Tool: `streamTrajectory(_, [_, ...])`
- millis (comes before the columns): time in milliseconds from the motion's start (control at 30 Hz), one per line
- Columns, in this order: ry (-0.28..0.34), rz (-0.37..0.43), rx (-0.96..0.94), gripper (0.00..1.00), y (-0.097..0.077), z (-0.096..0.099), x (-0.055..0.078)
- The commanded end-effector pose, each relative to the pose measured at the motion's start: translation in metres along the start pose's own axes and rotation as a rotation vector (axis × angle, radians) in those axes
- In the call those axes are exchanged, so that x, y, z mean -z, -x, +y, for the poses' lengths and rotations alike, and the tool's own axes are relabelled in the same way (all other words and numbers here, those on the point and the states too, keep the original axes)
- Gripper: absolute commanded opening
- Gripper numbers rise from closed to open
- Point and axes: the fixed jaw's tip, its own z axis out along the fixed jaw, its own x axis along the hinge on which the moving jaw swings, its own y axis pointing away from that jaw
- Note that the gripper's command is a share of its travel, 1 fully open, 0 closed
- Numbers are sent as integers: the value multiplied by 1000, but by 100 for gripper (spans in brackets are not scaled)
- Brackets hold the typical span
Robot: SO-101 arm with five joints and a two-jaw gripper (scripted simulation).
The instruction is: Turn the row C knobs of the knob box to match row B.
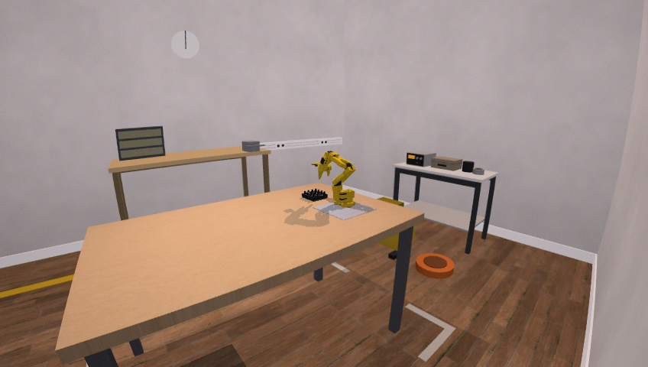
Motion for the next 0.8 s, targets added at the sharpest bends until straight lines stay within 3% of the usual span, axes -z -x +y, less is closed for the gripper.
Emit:
streamTrajectory(0, [-2,20,-17,40,-2,-1,-2])
streamTrajectory(767, [-5,34,-28,40,-4,-2,-4])
